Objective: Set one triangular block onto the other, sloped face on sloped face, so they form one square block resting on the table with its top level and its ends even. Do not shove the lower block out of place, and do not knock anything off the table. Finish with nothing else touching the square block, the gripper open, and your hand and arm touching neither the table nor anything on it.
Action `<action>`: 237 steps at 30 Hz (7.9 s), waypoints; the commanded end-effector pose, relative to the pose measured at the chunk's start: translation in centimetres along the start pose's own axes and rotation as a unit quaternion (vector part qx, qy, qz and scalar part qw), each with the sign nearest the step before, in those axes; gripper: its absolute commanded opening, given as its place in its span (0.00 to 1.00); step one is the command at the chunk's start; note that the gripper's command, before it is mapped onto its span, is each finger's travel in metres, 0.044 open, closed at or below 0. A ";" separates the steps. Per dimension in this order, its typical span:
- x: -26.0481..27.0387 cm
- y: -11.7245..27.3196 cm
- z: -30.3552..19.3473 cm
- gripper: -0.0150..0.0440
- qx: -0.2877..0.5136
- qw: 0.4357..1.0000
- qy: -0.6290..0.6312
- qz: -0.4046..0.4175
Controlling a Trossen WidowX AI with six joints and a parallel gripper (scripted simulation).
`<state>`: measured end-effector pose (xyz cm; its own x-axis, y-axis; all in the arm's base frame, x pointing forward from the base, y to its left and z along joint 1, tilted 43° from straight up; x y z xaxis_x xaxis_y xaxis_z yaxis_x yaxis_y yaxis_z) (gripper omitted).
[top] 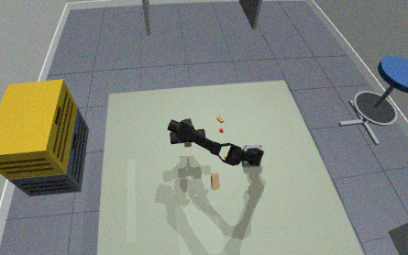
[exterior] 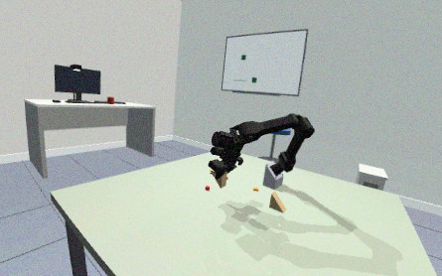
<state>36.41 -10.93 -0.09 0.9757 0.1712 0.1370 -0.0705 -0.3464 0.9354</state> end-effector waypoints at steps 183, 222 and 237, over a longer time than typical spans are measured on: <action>-8.8 3.3 -27.6 0.25 -0.001 1.000 -0.007 0.001; -8.8 3.1 -27.6 1.00 0.002 1.000 -0.005 0.000; -8.7 13.9 -27.6 1.00 0.000 1.000 -0.005 0.000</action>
<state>21.88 9.00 18.41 0.9788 0.1581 0.1301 -0.0696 -0.3408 0.9376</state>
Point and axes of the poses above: the point midway between the two fingers, 35 mm back from their tips, its own y axis back along the fingers, its own x axis across the jaws, z = x × y, the point moved 1 cm from there along y, back along the fingers, and after that the axes turned 8 degrees about y, right-handed, at the moved point
